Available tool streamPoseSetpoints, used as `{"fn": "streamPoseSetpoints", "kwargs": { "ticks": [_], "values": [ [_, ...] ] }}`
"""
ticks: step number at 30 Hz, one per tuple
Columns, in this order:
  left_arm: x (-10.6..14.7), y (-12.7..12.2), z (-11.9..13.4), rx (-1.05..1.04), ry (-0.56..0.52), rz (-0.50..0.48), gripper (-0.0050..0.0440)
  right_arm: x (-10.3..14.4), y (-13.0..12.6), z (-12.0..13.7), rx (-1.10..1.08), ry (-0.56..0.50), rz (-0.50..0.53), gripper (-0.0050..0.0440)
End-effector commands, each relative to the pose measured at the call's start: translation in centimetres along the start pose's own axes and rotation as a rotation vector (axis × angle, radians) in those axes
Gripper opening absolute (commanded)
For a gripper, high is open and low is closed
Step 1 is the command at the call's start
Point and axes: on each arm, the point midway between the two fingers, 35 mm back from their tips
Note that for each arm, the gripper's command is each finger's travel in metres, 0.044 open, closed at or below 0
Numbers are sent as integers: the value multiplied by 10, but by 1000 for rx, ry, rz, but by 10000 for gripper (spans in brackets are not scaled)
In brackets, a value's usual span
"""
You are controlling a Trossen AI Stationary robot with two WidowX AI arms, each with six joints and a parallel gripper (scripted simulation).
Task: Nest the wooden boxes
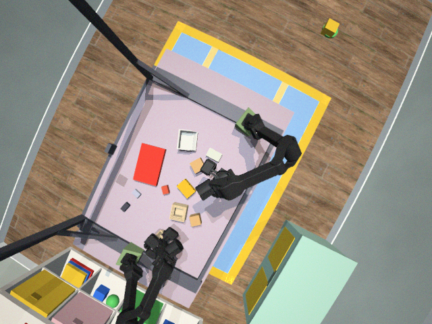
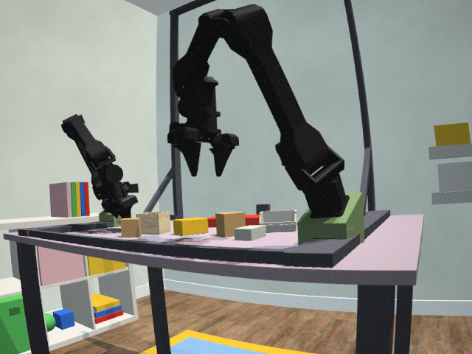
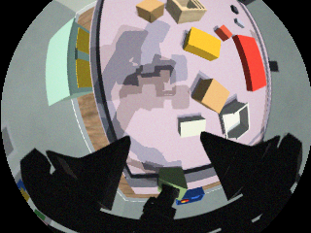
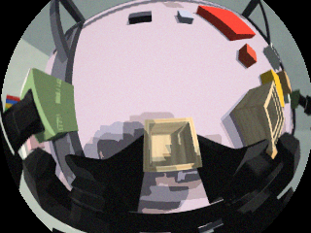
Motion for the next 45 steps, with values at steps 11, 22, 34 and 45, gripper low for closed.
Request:
{"fn": "streamPoseSetpoints", "kwargs": {
  "ticks": [11, 22, 34, 45],
  "values": [
    [5, 1, -2, 13, -15, 13, 400, 2, -4, 12, 6, -239, 21, -50],
    [5, 1, -2, 13, -15, 13, 400, -1, -3, 20, 8, -423, 23, -50],
    [5, 1, -2, 13, -15, 13, 400, -7, -2, 24, 8, -499, 30, 48],
    [5, 1, -2, 13, -15, 13, 400, -7, -2, 24, 8, -499, 30, 264]
  ]
}}
Point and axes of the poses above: on each arm, the point midway between the two fingers, 35 mm back from their tips, its own x axis back along the fingers, its own y axis across the jaws, z = x × y, and after that the axes turned 2 degrees about x, right-handed
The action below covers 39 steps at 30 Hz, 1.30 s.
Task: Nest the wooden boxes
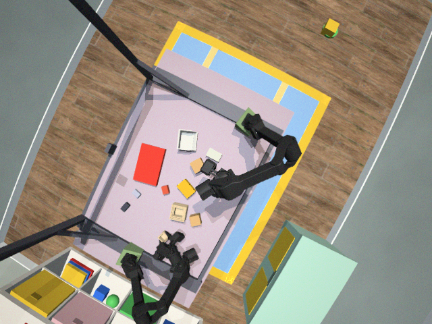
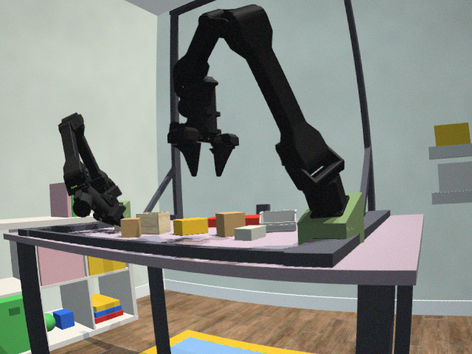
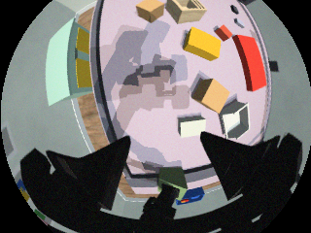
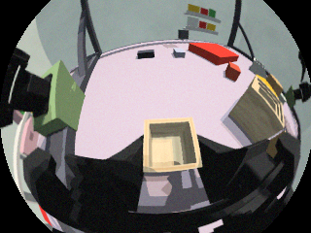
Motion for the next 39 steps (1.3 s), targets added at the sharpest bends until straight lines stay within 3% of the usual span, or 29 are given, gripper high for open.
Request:
{"fn": "streamPoseSetpoints", "kwargs": {
  "ticks": [1, 6, 20, 26, 32, 36, 39],
  "values": [
    [5, 1, -2, 13, -15, 13, 400, 2, -3, 0, 9, -1, 10, 288],
    [5, 1, -2, 13, -15, 13, 400, 2, -3, 0, 9, -1, 10, 400],
    [5, 1, -2, 13, -15, 13, 400, 2, -3, -1, 12, 4, 8, 400],
    [5, 1, -2, 13, -15, 13, 400, 11, -2, -14, 8, 198, 2, 400],
    [5, 1, -2, 13, -15, 13, 400, 12, -1, -17, 6, 239, -3, 400],
    [5, 1, -2, 13, -15, 13, 400, 18, -1, -28, 5, 385, -12, 400],
    [5, 1, -2, 13, -15, 13, 400, 21, -2, -31, 5, 433, -4, 400]
  ]
}}
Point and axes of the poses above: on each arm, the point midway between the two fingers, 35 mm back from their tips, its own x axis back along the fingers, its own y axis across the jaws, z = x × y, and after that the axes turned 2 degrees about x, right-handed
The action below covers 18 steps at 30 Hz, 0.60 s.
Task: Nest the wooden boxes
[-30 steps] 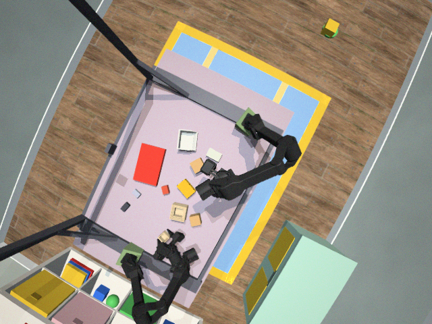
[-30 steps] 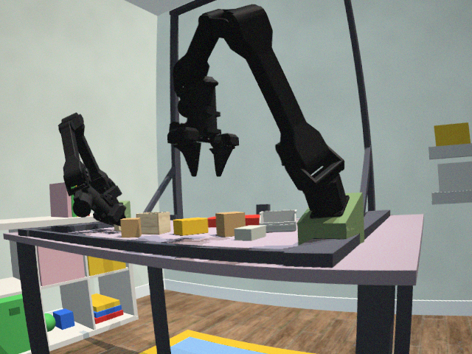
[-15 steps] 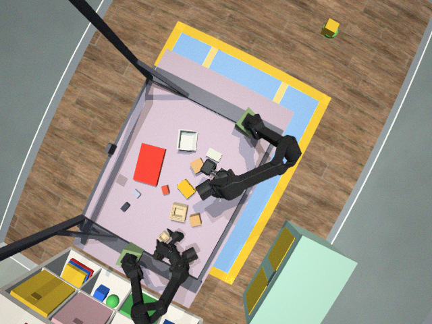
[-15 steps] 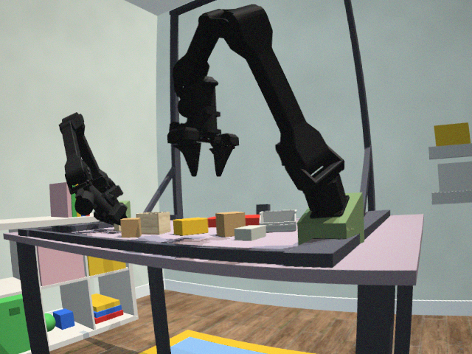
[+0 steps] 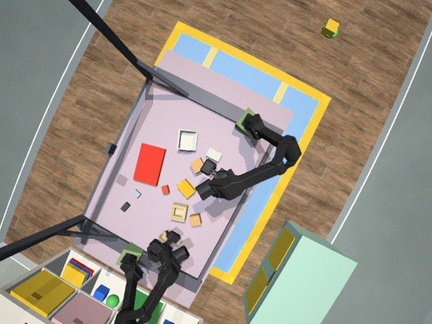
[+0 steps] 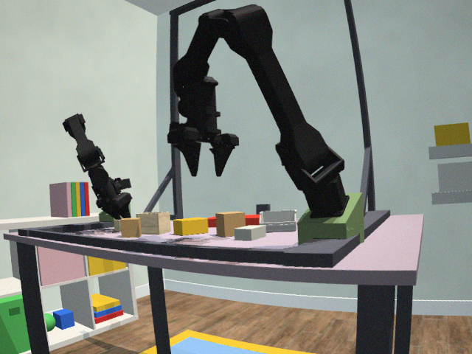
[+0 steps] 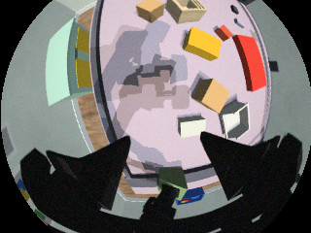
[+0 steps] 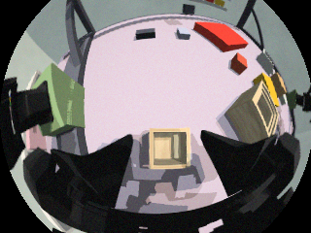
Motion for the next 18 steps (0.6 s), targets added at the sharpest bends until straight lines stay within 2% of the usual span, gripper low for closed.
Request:
{"fn": "streamPoseSetpoints", "kwargs": {
  "ticks": [1, 3, 8, 14, 18],
  "values": [
    [5, 1, -2, 13, -15, 13, 400, 11, -5, -3, -9, 108, 22, 400],
    [5, 1, -2, 13, -15, 13, 400, 13, -5, -5, -9, 141, 14, 400],
    [5, 1, -2, 13, -15, 13, 400, 26, -8, -13, -13, 300, 23, 400],
    [5, 1, -2, 13, -15, 13, 400, 25, -7, -15, -13, 333, 7, 400],
    [5, 1, -2, 13, -15, 13, 400, 33, -6, -22, -16, 461, -6, 400]
  ]
}}
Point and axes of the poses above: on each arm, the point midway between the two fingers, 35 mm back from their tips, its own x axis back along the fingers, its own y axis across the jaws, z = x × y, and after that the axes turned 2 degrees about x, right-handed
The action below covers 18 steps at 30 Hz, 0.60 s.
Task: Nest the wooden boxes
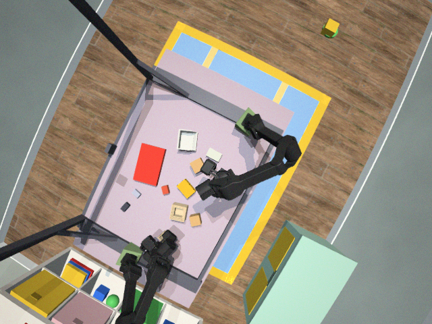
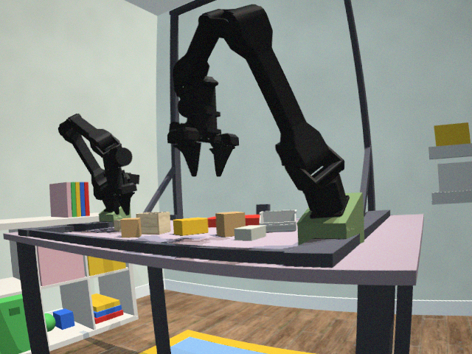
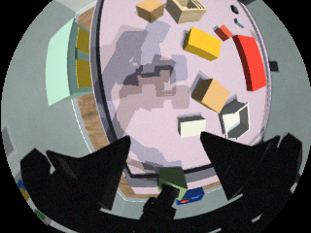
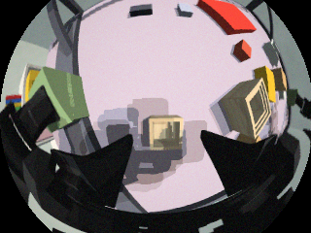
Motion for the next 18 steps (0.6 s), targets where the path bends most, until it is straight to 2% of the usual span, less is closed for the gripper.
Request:
{"fn": "streamPoseSetpoints", "kwargs": {
  "ticks": [1, 4, 18],
  "values": [
    [5, 1, -2, 13, -15, 13, 400, 14, -5, -3, -10, 141, 1, 400],
    [5, 1, -2, 13, -15, 13, 400, 17, -5, -4, -9, 181, 9, 400],
    [5, 1, -2, 13, -15, 13, 400, 16, -3, -4, -8, 178, 5, 400]
  ]
}}
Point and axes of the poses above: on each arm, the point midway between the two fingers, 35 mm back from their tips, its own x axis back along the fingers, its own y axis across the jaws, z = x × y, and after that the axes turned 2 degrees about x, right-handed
